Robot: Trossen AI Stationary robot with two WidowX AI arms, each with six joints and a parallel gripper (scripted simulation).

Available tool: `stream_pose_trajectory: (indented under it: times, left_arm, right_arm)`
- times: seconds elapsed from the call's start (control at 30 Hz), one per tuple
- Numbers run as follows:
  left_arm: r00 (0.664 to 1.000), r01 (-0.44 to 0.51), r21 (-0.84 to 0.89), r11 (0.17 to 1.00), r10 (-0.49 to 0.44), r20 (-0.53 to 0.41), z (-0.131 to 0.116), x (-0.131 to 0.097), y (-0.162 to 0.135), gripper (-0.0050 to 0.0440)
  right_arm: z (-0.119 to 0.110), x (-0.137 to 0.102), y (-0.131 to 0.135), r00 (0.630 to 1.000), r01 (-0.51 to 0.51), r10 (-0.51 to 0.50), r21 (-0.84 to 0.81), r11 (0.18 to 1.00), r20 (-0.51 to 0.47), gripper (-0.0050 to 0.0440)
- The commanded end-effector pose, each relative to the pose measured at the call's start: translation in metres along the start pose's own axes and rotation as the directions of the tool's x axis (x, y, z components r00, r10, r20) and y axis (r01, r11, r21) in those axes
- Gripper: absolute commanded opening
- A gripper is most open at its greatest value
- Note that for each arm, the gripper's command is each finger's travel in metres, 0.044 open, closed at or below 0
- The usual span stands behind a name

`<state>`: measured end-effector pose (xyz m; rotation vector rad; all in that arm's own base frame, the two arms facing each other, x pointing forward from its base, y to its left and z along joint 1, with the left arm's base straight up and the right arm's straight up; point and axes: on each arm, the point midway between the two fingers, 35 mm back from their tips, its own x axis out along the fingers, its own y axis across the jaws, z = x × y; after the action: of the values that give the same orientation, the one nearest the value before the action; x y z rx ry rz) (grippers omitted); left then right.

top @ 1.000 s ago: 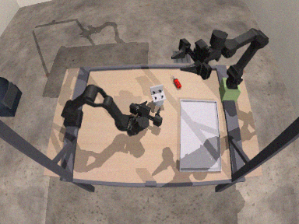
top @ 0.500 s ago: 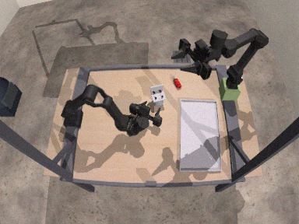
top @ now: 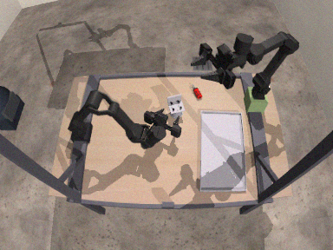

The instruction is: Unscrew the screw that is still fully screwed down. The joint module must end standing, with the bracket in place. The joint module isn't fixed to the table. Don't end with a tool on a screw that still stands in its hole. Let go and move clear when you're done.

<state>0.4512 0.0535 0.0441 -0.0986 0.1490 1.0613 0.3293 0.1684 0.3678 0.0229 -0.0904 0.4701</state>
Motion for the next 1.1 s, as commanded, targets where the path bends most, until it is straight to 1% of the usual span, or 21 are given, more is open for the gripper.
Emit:
stream_pose_trajectory:
  times: [0.0,0.2,0.57,0.73,0.77,1.07]
  left_arm:
    - [1.0,0.007,-0.042,0.999,-0.006,0.011,0.039,-0.006,-0.008,0.04]
    - [1.0,0.006,-0.034,0.999,-0.006,0.008,0.042,-0.007,-0.006,0.04]
    - [1.0,0.008,-0.042,0.999,-0.008,0.011,0.098,-0.019,-0.001,0.04]
    - [1.0,0.008,-0.042,0.999,-0.008,0.011,0.098,-0.019,-0.001,0.04]
    - [1.0,0.018,-0.017,1.0,-0.018,-0.002,0.095,-0.017,0.005,0.04]
    - [0.987,0.152,-0.026,0.988,-0.153,-0.042,0.13,-0.019,0.015,0.04]
  right_arm:
    - [0.013,-0.002,-0.001,1.0,0.0,0.0,-0.001,1.0,0.031,0.03]
    - [0.013,-0.002,-0.001,1.0,0.0,0.0,-0.001,1.0,0.031,0.03]
    - [0.013,-0.002,-0.001,1.0,0.0,0.0,-0.001,1.0,0.031,0.03]
    - [0.013,-0.002,-0.001,1.0,0.0,0.0,-0.001,1.0,0.031,0.03]
    - [0.013,-0.002,-0.001,1.0,0.0,0.0,-0.001,1.0,0.031,0.03]
    - [0.013,-0.002,-0.001,1.0,0.0,0.0,-0.001,1.0,0.031,0.03]
